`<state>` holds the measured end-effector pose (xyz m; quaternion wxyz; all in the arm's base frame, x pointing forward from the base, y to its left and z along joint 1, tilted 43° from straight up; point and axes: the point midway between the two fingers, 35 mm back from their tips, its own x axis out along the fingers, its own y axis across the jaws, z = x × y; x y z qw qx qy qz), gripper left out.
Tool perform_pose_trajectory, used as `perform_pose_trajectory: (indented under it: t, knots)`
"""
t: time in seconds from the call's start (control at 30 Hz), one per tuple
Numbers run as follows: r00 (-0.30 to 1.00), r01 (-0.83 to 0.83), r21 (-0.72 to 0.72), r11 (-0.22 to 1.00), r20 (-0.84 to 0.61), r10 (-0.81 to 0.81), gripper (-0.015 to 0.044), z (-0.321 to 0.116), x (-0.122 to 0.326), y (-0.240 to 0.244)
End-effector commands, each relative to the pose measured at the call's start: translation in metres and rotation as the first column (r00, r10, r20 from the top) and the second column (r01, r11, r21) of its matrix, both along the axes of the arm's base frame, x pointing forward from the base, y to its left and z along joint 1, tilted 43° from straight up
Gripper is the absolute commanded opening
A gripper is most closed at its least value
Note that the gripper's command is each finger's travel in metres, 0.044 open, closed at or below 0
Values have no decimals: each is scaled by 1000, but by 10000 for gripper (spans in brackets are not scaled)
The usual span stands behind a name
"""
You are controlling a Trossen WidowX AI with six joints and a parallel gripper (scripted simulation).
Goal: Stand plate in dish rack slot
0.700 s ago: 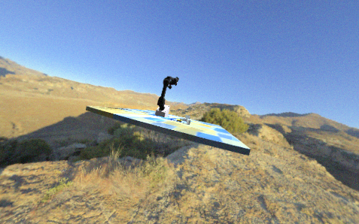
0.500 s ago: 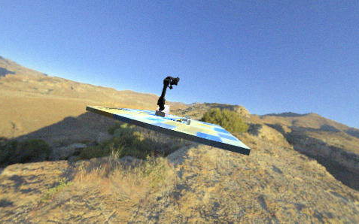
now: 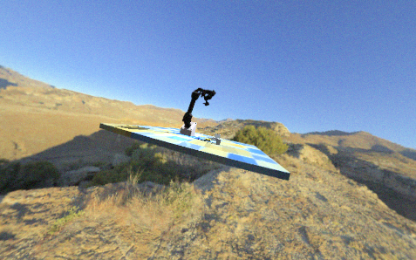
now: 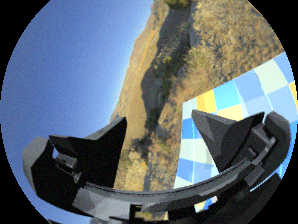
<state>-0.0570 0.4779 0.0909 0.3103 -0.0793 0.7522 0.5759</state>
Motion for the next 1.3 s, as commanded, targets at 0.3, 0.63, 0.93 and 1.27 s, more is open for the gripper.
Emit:
perform_pose_trajectory:
  t: [0.3, 0.63, 0.93, 1.27]
  knots:
    - [916, 270, -127, 954, 339, -214, 400, -15, 126, -43]
    - [767, 461, -203, 864, 581, -273, 400, -13, 213, -110]
    - [614, 619, -282, 733, 756, -228, 400, -7, 279, -189]
    - [471, 753, -354, 554, 879, -80, 400, 13, 327, -288]
